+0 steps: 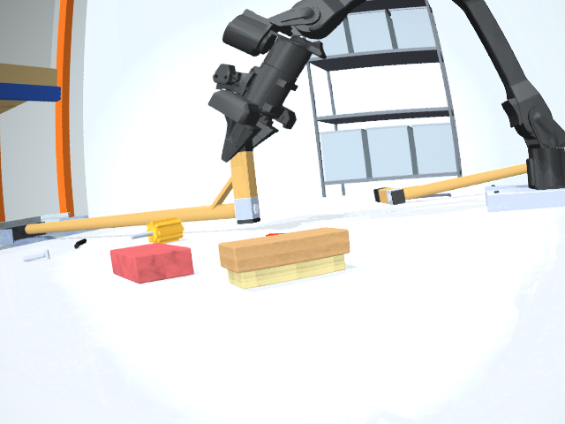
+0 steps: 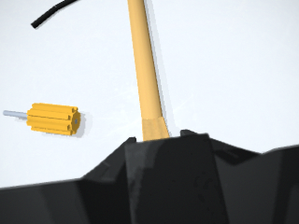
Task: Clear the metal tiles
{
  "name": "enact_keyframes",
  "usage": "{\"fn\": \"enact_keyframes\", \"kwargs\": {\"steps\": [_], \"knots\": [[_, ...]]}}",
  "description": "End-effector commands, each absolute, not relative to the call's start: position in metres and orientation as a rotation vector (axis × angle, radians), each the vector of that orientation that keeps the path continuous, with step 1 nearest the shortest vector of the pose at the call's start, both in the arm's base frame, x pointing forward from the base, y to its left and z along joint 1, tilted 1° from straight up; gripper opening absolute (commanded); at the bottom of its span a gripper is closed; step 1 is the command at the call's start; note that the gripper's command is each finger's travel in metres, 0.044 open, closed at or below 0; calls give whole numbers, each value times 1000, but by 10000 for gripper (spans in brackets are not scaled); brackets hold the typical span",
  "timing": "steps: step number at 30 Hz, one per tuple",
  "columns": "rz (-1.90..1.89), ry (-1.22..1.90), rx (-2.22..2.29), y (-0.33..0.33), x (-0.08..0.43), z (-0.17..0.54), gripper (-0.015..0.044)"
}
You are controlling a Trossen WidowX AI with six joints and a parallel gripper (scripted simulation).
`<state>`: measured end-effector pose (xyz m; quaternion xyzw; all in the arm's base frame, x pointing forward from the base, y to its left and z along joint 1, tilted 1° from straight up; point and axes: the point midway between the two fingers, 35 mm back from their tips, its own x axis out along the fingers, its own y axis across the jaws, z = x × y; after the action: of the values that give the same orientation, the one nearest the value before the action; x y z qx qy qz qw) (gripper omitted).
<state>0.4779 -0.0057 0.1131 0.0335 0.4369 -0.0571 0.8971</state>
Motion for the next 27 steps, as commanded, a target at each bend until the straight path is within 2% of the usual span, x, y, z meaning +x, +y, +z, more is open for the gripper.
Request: {"fn": "enact_keyframes", "kwargs": {"steps": [1,27], "knots": [[-118,881,70,-4,472,122,0],[-118,880,70,3,432,122,0]]}}
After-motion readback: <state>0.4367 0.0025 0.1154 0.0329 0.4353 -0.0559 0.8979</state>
